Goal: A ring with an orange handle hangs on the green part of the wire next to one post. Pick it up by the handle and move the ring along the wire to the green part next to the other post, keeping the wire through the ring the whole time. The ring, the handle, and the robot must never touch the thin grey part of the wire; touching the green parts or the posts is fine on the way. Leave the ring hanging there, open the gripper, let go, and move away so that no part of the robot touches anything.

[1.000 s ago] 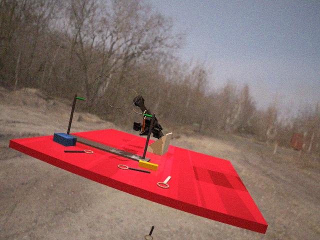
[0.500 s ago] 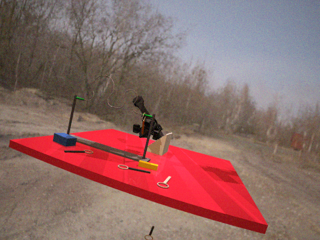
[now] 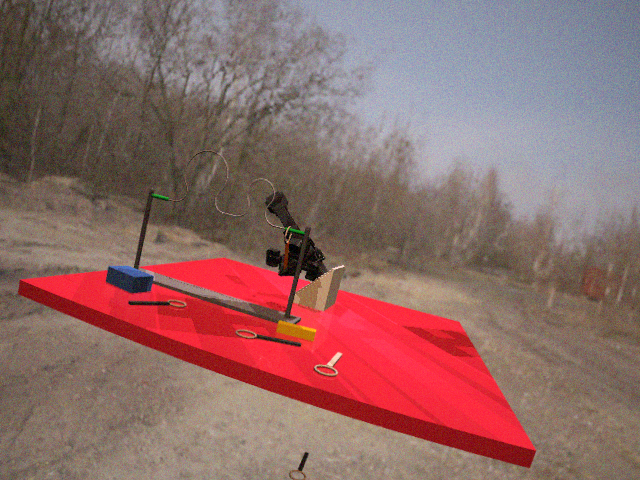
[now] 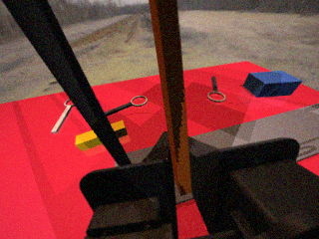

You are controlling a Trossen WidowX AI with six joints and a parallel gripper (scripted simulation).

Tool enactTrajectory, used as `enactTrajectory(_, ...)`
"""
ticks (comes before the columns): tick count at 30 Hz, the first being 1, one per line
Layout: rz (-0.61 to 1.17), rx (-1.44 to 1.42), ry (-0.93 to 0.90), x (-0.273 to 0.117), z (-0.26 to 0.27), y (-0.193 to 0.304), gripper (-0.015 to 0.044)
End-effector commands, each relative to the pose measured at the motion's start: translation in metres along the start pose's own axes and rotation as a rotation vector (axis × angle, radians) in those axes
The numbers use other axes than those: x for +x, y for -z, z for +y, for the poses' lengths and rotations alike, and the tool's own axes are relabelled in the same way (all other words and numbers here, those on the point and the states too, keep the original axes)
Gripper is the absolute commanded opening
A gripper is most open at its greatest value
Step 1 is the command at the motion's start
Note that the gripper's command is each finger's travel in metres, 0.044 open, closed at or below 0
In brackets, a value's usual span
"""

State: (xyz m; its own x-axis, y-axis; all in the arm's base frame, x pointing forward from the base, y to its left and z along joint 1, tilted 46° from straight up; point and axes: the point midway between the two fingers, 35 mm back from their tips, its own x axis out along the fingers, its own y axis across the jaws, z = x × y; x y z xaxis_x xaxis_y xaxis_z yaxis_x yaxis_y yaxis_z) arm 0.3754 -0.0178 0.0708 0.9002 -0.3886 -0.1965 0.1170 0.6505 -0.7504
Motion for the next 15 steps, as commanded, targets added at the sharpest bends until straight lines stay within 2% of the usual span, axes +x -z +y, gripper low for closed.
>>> enactTrajectory(1, -0.001, -0.008, -0.004, -0.0005, 0.0010, 0.0008, -0.0150)
enactTrajectory(7, -0.001, -0.008, -0.004, -0.0005, 0.0010, 0.0008, -0.0150)
enactTrajectory(15, 0.000, 0.000, 0.000, 0.0000, 0.0001, 0.0001, 0.0060)
